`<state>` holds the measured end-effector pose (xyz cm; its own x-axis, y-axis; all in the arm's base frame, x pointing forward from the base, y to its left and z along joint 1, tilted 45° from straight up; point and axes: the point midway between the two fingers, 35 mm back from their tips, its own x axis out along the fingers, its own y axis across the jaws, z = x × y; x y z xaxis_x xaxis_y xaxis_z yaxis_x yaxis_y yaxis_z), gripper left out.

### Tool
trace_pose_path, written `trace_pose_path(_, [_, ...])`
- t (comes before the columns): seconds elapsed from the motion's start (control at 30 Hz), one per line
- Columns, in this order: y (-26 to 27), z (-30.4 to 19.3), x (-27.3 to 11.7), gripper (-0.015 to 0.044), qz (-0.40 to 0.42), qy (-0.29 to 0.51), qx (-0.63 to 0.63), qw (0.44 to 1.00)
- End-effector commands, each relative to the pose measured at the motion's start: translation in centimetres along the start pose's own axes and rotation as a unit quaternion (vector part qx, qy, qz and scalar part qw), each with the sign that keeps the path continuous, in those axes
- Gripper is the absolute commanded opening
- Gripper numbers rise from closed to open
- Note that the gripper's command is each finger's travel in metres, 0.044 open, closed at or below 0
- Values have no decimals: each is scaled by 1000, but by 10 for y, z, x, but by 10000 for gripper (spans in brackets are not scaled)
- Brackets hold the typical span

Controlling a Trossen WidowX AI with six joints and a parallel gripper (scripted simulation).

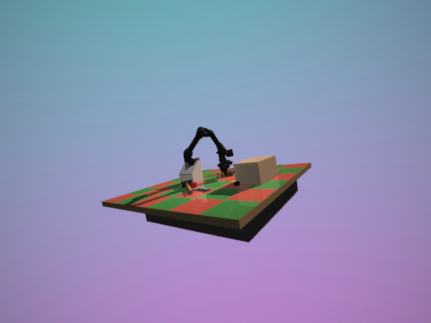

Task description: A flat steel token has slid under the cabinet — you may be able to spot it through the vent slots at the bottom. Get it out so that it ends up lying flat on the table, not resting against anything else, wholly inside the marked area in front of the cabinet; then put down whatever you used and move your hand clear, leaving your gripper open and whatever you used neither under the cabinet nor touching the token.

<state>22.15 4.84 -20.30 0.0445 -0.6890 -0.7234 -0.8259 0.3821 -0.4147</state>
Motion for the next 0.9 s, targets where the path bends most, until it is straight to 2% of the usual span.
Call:
trace_pose_path(0.0, [1, -3, 8, 270, -2, 3, -3, 1000])
trace_pose_path(0.23, [1, -3, 14, 270, -3, 3, -3, 1000])
trace_pose_path(0.4, [0, -1, 11, 139, 0, 1, 0, 1000])
trace_pose_path(0.67, [0, -1, 11, 85, 0, 1, 0, 1000])
trace_pose_path(0.77, [0, -1, 11, 7, 0, 1, 0, 1000])
trace_pose_path(0.87, [0, -2, 11, 0, 0, 1, 0, 1000])
